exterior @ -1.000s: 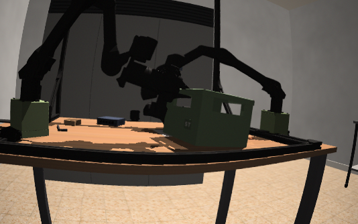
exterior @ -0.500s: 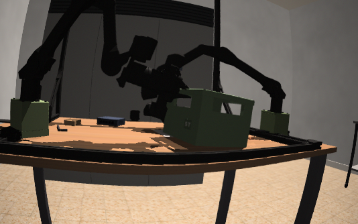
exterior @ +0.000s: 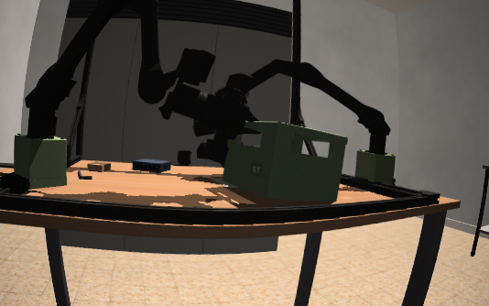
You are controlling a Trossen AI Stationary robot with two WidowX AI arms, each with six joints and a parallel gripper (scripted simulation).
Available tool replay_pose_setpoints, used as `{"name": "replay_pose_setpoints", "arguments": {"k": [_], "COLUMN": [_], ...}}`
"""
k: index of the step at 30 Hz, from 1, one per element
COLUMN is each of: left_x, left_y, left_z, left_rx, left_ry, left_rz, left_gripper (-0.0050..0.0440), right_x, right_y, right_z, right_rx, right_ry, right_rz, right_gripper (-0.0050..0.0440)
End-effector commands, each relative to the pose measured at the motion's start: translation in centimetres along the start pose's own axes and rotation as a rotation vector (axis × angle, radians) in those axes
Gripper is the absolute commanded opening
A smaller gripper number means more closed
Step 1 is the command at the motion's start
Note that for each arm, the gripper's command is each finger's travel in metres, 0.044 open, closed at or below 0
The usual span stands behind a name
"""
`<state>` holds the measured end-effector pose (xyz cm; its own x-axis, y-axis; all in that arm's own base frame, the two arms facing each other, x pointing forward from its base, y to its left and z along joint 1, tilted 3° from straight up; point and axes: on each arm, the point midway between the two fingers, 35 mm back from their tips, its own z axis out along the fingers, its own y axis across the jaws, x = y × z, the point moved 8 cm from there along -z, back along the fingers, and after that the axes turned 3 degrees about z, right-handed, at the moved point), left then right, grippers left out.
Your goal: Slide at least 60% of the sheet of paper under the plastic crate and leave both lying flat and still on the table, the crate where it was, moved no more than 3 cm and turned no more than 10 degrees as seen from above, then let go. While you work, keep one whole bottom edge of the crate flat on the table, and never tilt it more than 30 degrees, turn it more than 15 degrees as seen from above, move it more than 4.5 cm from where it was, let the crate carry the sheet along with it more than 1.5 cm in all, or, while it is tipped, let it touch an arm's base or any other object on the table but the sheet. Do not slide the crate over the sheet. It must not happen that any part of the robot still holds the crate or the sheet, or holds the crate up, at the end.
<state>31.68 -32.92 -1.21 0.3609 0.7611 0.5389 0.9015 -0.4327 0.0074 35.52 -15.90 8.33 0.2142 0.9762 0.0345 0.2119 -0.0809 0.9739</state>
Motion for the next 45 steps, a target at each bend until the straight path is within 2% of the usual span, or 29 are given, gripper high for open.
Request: {"name": "replay_pose_setpoints", "arguments": {"k": [1, 45], "left_x": [0.3, 2.2], "left_y": [-0.4, -0.6], "left_z": [1.2, 2.2], "left_rx": [0.028, 0.028], "left_ry": [0.003, 0.003], "left_rz": [0.005, 0.004], "left_gripper": [0.006, 0.006], "right_x": [0.0, 0.0], "right_y": [2.2, 2.2], "right_z": [-0.1, -0.1], "right_rx": [-0.077, -0.077], "right_ry": [0.002, 0.002], "right_rz": [-0.013, -0.013], "right_gripper": [0.0, 0.0]}}
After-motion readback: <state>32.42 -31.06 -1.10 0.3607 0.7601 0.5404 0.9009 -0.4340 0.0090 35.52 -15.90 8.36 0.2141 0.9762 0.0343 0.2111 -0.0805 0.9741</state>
